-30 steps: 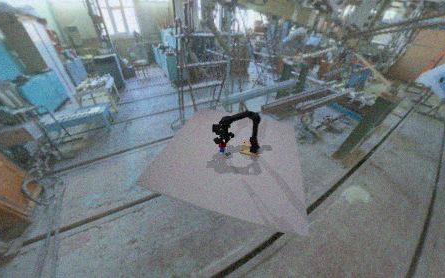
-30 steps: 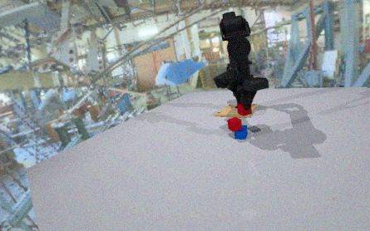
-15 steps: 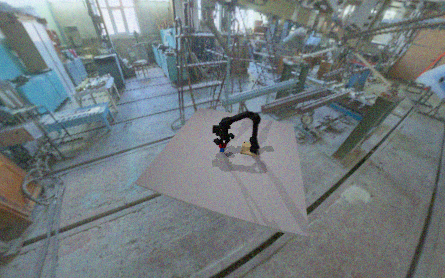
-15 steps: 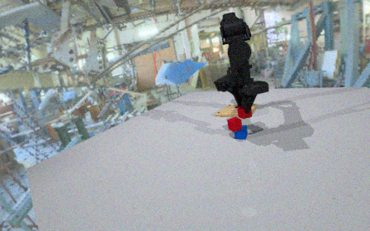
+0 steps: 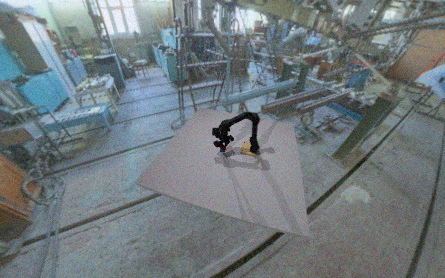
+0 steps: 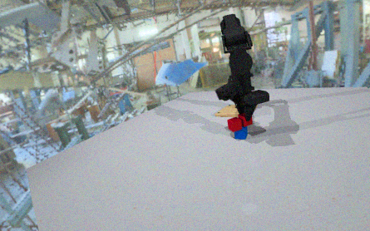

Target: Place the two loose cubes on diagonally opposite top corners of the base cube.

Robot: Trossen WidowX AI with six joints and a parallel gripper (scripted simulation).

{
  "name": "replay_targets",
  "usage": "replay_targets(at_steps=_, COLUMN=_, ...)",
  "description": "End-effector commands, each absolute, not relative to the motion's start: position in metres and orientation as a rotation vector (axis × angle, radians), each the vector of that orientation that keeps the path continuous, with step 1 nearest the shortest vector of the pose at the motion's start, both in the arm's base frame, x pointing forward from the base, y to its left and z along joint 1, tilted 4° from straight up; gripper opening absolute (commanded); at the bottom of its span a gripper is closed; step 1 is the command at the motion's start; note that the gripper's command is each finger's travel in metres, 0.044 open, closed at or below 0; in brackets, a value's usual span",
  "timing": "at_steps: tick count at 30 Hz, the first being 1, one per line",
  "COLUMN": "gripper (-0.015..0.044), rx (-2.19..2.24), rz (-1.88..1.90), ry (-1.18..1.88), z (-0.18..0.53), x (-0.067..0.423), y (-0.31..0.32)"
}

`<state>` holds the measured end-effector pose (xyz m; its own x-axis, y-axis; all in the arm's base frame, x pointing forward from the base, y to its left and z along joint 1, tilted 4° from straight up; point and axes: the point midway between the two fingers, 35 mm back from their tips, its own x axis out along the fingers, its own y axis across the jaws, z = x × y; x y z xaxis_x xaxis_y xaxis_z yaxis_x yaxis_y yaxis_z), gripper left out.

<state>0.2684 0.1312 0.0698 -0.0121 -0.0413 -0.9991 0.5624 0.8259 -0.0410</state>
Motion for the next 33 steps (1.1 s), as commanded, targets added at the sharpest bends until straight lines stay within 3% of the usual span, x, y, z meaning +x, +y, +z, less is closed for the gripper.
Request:
replay_targets(at_steps=1, gripper=0.0105, rx=0.431, rz=-0.498, ry=1.523, z=0.0664, x=0.2679, y=0.1314)
replay_targets(at_steps=22, gripper=0.0105, rx=0.429, rz=-0.496, ry=1.524, z=0.0649, x=0.2679, y=0.1313)
replay_targets(at_steps=26, gripper=0.0205, rx=0.429, rz=-0.496, ry=1.524, z=0.0649, x=0.2679, y=0.1313)
replay_targets(at_steps=33, gripper=0.0205, rx=0.430, rz=-0.500, ry=1.522, z=0.0708, x=0.2680, y=0.1312)
